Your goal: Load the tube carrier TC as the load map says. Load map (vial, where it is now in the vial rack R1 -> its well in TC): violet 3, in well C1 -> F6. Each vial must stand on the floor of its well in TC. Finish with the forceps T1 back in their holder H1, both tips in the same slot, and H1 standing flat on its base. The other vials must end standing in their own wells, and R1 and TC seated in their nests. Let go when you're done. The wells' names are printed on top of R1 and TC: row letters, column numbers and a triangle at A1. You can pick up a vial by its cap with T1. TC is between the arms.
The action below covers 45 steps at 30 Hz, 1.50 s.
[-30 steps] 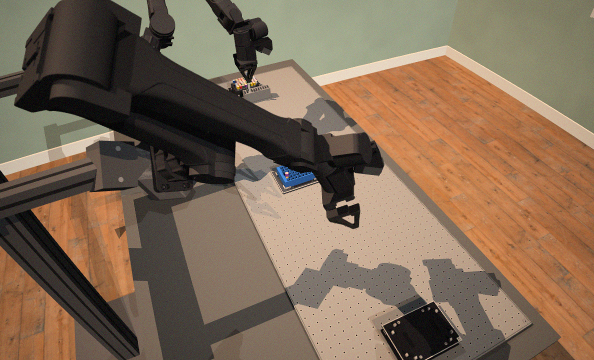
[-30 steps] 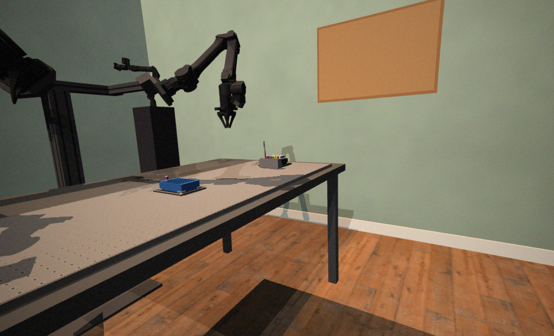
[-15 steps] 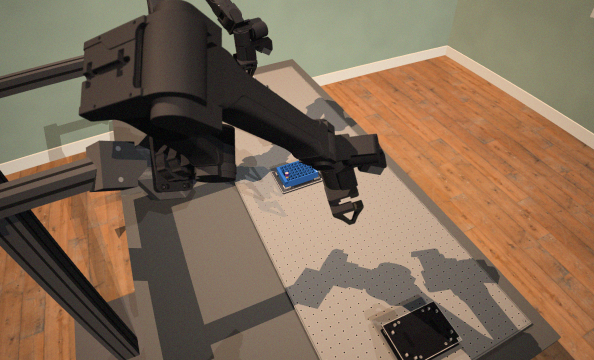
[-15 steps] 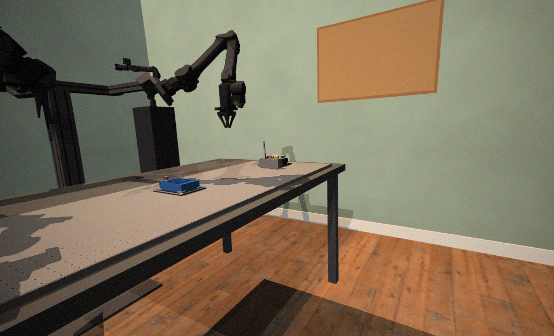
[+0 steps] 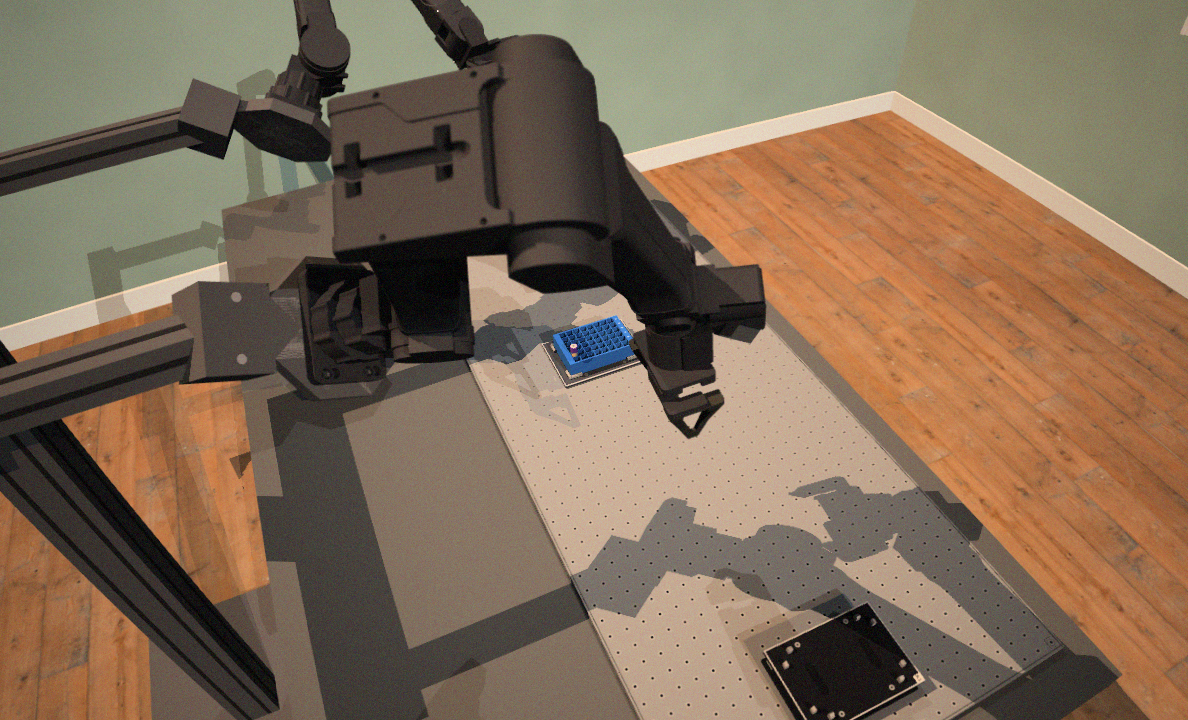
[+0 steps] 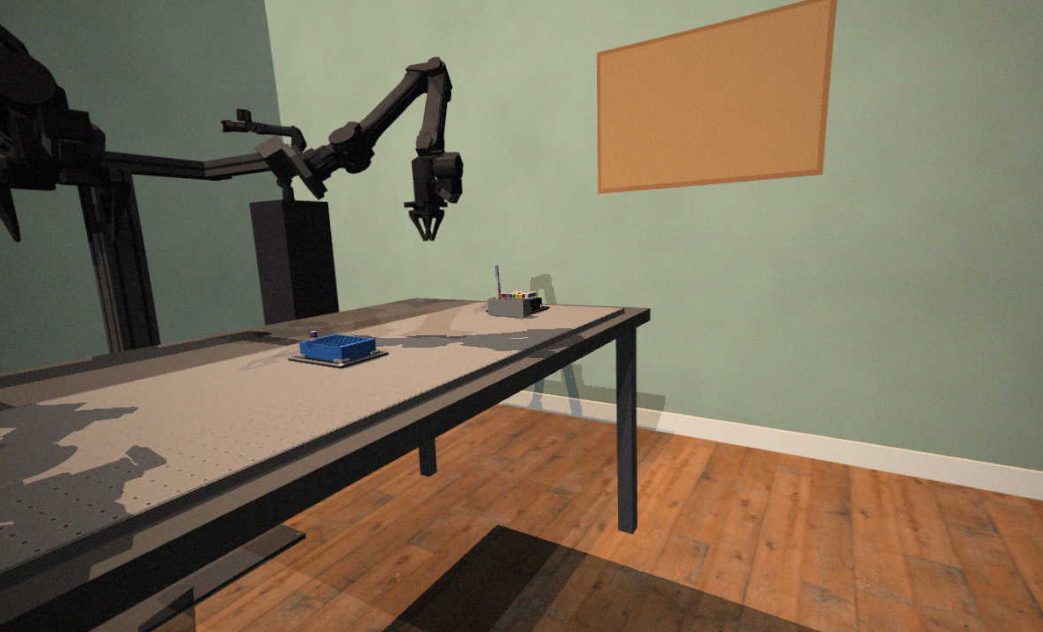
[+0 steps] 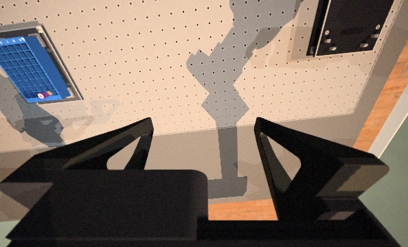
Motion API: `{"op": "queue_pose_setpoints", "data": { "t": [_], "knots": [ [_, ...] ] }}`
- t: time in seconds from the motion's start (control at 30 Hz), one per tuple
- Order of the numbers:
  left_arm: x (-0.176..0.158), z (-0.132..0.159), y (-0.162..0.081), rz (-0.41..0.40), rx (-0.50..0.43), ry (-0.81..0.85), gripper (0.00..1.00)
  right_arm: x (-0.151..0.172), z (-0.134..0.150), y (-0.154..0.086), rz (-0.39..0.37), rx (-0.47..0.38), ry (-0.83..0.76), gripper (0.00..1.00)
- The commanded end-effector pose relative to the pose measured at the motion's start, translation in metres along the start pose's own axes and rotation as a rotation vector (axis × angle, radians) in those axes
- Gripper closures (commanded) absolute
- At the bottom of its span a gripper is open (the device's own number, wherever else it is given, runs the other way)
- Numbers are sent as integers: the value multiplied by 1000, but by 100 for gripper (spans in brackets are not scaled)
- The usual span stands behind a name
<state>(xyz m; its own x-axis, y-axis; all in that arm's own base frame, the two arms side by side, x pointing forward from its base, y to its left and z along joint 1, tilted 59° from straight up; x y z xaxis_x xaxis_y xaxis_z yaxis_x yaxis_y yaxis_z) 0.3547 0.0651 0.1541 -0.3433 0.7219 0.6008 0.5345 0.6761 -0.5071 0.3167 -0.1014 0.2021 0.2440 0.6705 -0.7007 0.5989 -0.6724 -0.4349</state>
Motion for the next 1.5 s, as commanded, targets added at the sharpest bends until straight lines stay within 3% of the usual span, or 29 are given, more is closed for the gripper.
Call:
{"op": "queue_pose_setpoints", "data": {
  "t": [0.0,0.2,0.37,1.47],
  "knots": [
    [0,6,6,-8,25,1,76,11,-12,5,-25,31,-39,0],
    [0,6,6,-8,25,1,76,34,-12,16,-44,92,-120,0],
    [0,6,6,-8,25,1,76,41,-14,20,-37,76,-104,0],
    [0,6,6,-8,25,1,76,33,-14,19,-28,74,-90,0]
  ]
}}
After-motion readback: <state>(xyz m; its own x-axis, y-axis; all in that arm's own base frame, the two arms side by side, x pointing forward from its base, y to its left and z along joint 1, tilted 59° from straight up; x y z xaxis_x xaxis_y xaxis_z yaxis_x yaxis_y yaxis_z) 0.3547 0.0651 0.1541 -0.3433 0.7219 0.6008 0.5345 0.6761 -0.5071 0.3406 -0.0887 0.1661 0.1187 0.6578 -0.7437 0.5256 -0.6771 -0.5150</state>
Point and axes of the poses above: on each arm, the point where the finger pads meet when closed, its own y axis out along the fingers, its own x axis across the jaws, z = x × y, the point moved 4 cm from there along -y, back along the fingers, and after that the axes turned 10 degrees about -y, right-handed, at the moved point
